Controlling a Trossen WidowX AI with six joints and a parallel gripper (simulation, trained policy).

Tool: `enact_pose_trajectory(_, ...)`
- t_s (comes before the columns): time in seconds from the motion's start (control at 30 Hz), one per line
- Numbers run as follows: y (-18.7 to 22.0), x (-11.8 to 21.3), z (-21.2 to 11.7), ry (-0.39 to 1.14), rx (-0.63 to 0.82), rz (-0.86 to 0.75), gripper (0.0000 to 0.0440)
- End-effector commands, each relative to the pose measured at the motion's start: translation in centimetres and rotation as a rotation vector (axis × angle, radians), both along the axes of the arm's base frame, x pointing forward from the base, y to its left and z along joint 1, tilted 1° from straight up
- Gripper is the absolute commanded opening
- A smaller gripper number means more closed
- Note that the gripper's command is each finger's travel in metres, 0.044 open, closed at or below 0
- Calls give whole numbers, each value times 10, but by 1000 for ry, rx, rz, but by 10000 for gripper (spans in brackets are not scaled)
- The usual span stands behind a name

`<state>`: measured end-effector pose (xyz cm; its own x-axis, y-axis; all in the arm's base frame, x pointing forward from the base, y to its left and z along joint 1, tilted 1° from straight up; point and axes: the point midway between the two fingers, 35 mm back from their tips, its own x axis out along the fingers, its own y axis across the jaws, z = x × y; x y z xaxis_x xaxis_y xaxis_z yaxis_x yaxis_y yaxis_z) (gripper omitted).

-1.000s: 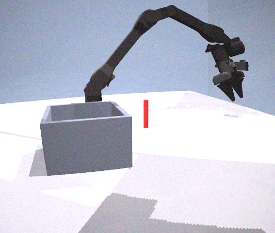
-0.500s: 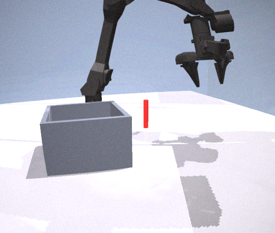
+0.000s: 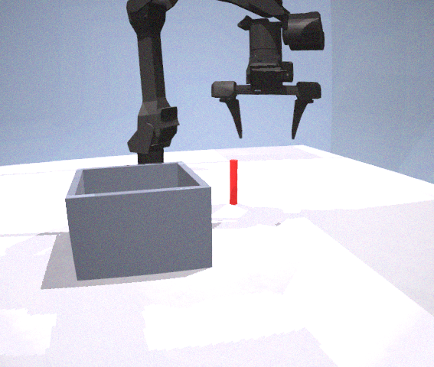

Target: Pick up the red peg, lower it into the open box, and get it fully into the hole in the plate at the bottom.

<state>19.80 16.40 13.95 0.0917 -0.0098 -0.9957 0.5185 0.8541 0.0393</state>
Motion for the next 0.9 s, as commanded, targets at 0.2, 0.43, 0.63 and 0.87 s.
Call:
enact_pose_trajectory(0.2, -40, -15, -27, 32, -20, -200, 436)
enact_pose_trajectory(0.43, -52, -17, -58, 15, -15, -293, 434)
enact_pose_trajectory(0.63, -56, -17, -83, -8, 5, -358, 433)
enact_pose_trajectory(0.87, -59, -22, -99, 5, 20, -427, 307)
